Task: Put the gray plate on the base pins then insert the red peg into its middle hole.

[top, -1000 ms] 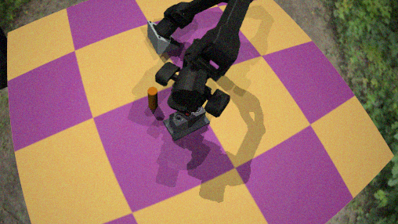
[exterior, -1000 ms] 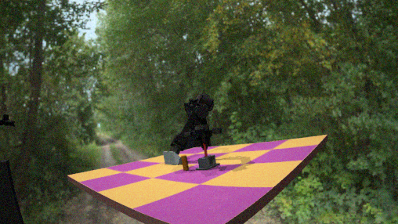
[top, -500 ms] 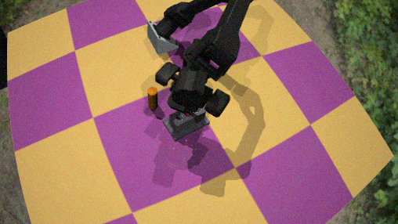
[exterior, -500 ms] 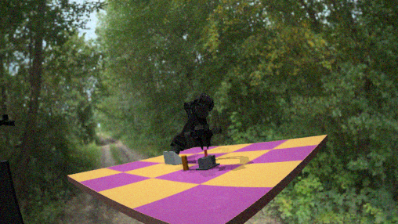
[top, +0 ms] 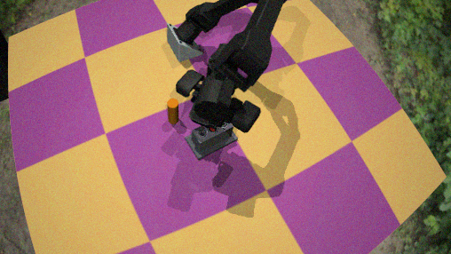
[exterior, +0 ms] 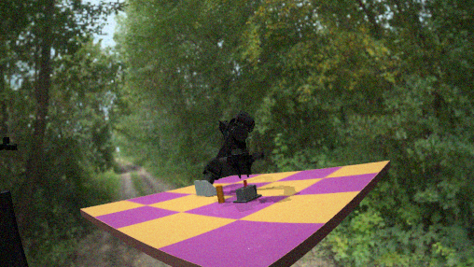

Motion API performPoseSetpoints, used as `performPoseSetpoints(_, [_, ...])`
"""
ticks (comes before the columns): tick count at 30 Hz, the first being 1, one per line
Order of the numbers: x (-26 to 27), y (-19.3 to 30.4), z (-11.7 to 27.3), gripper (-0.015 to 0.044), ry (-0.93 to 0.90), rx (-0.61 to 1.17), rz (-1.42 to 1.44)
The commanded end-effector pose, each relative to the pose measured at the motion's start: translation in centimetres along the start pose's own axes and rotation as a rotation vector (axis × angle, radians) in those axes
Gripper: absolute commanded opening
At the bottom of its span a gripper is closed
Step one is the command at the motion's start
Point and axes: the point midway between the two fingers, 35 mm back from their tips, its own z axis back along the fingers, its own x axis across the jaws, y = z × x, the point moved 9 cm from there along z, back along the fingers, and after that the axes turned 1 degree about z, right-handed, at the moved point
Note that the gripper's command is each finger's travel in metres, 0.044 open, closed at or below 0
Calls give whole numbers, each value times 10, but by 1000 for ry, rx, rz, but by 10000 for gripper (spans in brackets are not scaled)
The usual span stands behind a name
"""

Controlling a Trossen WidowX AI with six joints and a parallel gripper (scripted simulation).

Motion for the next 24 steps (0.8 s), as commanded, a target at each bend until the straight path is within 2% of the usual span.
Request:
performPoseSetpoints(1, [0, -1, 3, 150, 0, 3, 0])
performPoseSetpoints(24, [-4, 4, 17, 150, 0, 4, -2])
